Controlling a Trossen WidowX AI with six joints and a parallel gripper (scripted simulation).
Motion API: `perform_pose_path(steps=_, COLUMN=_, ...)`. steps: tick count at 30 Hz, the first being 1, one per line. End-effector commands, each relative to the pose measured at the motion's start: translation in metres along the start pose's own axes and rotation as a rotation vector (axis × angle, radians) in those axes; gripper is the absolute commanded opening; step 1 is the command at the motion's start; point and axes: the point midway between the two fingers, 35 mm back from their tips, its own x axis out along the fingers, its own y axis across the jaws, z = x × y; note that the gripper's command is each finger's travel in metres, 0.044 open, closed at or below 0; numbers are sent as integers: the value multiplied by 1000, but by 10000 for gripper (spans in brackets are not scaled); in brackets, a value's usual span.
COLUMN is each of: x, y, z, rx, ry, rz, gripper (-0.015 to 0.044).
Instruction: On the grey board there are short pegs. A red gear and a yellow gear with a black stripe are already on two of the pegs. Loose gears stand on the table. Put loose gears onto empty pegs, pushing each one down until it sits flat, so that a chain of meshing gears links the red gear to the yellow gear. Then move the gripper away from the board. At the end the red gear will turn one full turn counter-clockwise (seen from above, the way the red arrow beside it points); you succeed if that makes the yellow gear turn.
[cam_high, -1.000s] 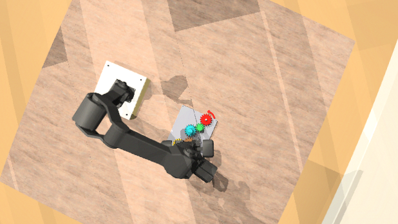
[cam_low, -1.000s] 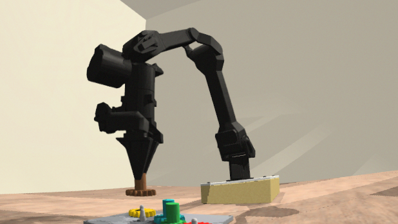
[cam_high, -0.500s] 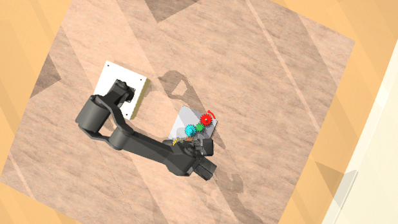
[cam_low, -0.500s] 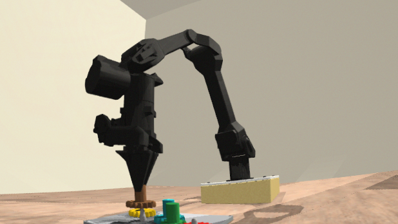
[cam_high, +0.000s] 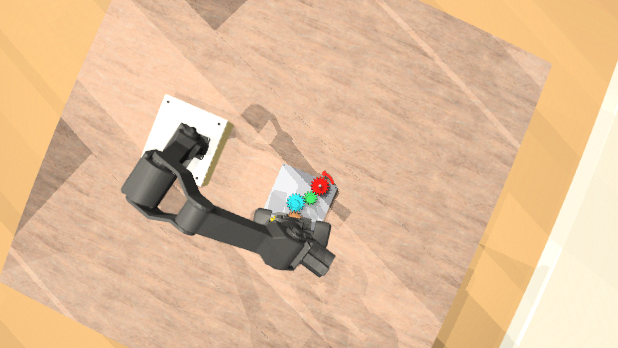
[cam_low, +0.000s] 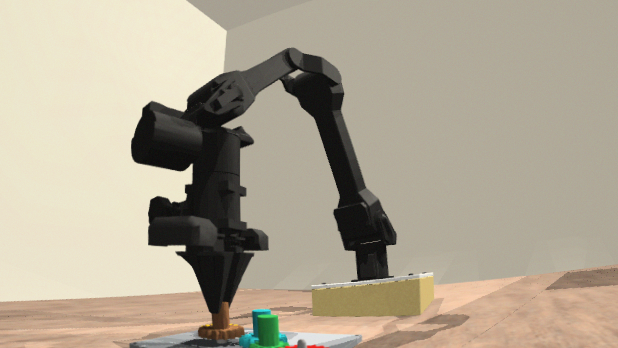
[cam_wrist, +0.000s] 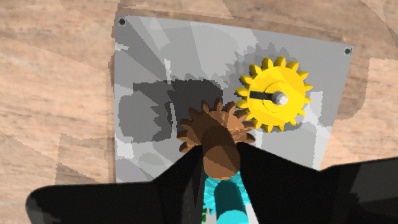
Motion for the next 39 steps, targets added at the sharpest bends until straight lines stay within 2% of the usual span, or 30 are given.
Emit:
perform_pose_path(steps=1, x=0, y=0, z=1, rx=19, ry=-3, rz=-2, gripper=0)
perform_pose_path(steps=21, x=4, y=0, z=1, rx=-344, ry=-2, rz=-2, gripper=0)
perform_pose_path(steps=39, x=7, y=-1, z=0, rx=-47, ry=-3, rz=-2, gripper=0)
